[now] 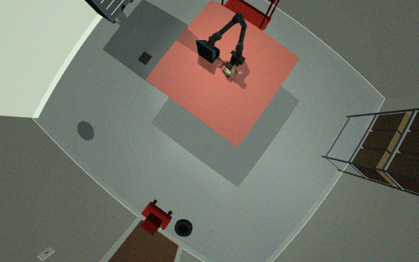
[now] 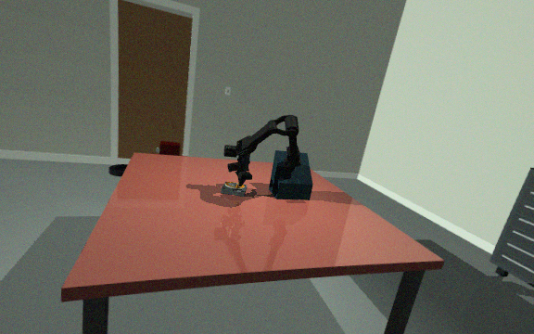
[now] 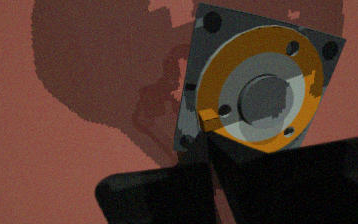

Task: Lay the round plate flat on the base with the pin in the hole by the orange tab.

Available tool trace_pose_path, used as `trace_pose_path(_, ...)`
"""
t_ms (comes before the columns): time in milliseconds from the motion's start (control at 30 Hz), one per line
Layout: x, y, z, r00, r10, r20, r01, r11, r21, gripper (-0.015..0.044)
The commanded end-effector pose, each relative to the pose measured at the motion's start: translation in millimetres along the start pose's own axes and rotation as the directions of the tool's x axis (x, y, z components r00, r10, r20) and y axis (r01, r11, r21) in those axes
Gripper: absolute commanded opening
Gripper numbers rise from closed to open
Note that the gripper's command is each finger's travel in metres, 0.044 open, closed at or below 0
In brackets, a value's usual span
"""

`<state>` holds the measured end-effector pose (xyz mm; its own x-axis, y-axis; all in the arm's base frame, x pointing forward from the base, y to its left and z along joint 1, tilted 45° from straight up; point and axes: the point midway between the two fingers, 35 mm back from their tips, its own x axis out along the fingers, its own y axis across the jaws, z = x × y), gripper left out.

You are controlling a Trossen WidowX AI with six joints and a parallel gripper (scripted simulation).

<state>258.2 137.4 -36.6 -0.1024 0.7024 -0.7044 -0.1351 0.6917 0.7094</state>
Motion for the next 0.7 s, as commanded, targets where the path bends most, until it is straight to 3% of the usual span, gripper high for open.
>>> trace_pose_path(0,0,2,7,1.0,0.003,0.004,-0.003,1.0,-0.003,0.0)
trace_pose_path(667,-1,2,19,1.0,0.003,0.004,-0.003,1.0,-0.003,0.0)
